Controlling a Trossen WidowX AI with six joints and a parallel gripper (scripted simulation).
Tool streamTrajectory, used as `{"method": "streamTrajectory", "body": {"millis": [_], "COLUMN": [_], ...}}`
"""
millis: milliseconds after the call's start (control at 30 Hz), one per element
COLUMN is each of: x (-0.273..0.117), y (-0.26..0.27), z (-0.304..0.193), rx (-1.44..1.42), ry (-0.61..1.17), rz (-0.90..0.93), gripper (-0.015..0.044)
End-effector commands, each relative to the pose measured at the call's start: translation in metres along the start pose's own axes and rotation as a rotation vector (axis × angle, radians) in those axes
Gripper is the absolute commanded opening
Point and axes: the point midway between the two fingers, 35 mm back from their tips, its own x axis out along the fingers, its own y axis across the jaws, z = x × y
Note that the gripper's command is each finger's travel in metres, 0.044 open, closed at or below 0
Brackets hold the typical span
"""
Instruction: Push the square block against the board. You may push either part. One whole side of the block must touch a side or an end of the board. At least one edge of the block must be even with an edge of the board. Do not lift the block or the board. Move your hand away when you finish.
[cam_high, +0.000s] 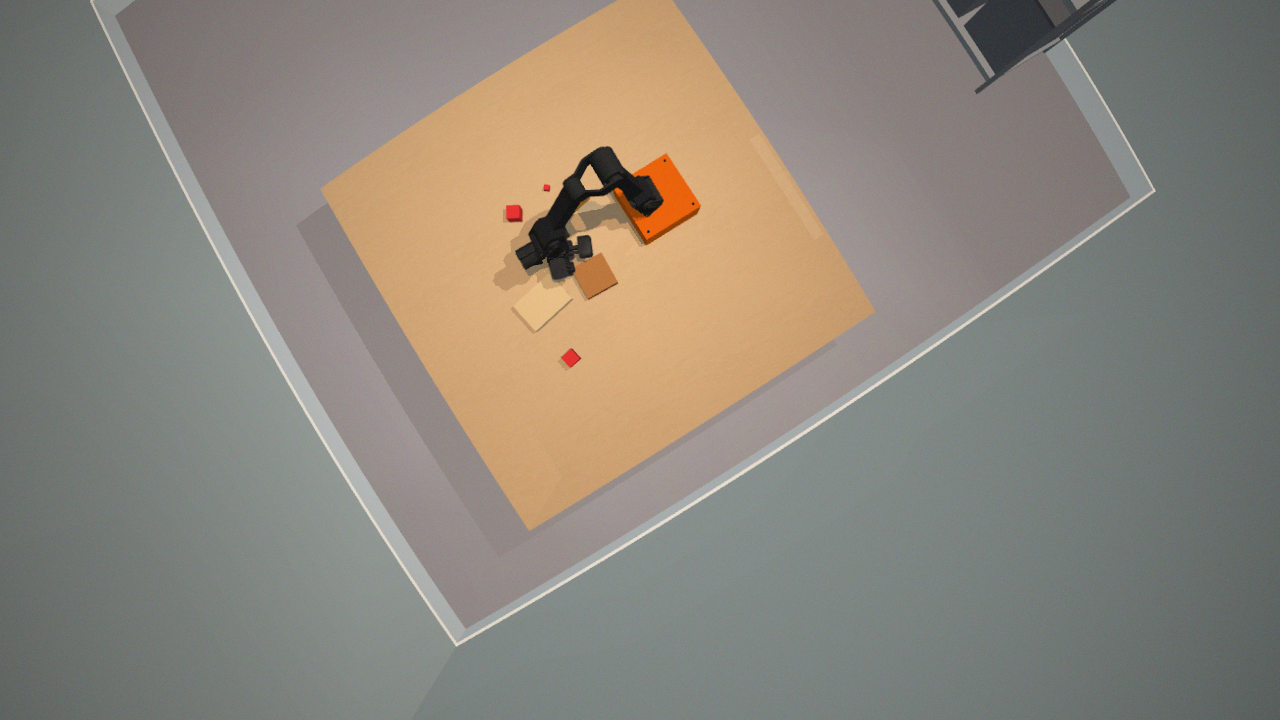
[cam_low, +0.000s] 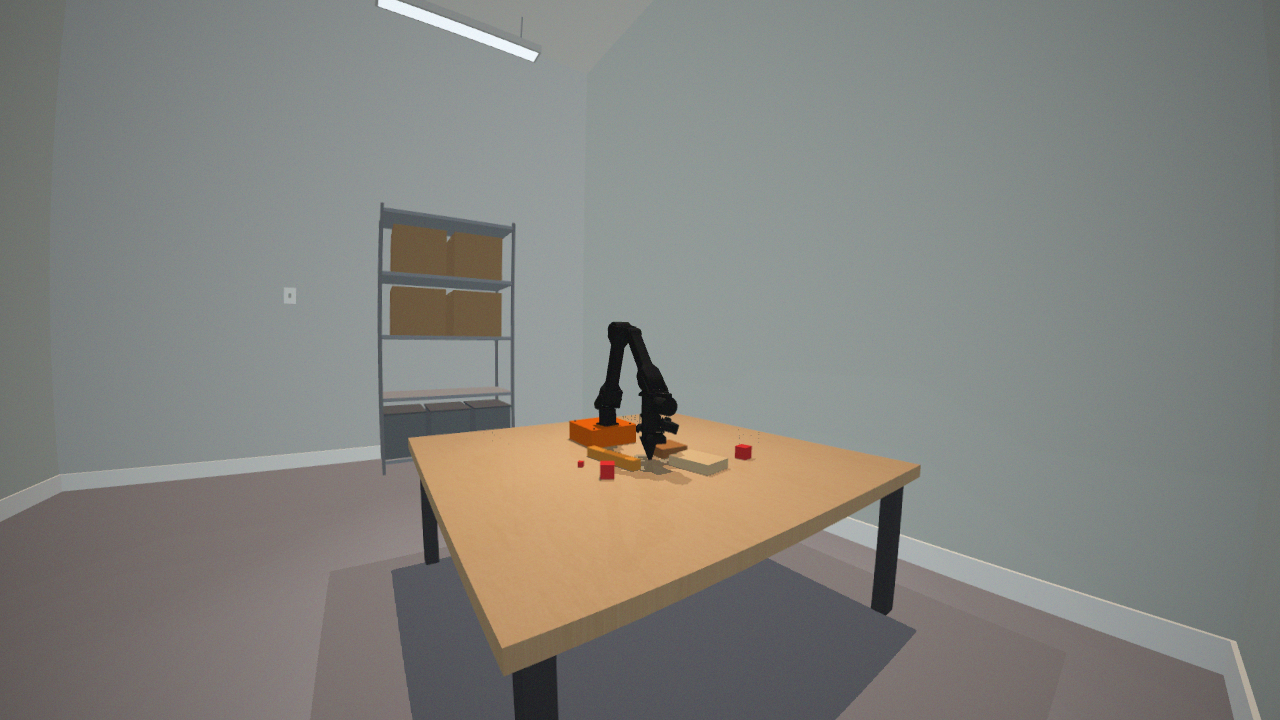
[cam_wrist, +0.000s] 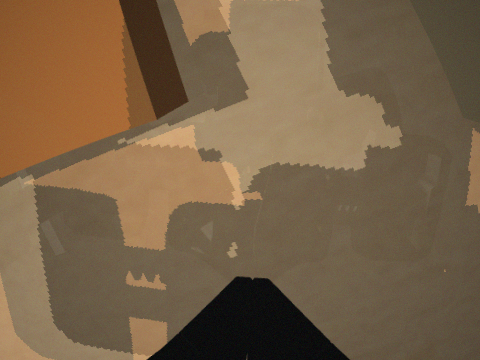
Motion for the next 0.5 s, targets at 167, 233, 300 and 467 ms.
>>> {"method": "streamTrajectory", "body": {"millis": [167, 233, 300, 467], "x": [-0.001, -0.001, -0.001, -0.001], "y": [-0.002, -0.002, -0.002, -0.002], "z": [-0.01, -0.012, -0.014, -0.02], "rx": [-0.003, -0.003, -0.003, -0.004], "ry": [0.0, 0.0, 0.001, 0.001], "rz": [-0.006, -0.006, -0.006, -0.006], "gripper": [0.0, 0.0, 0.0, 0.0]}}
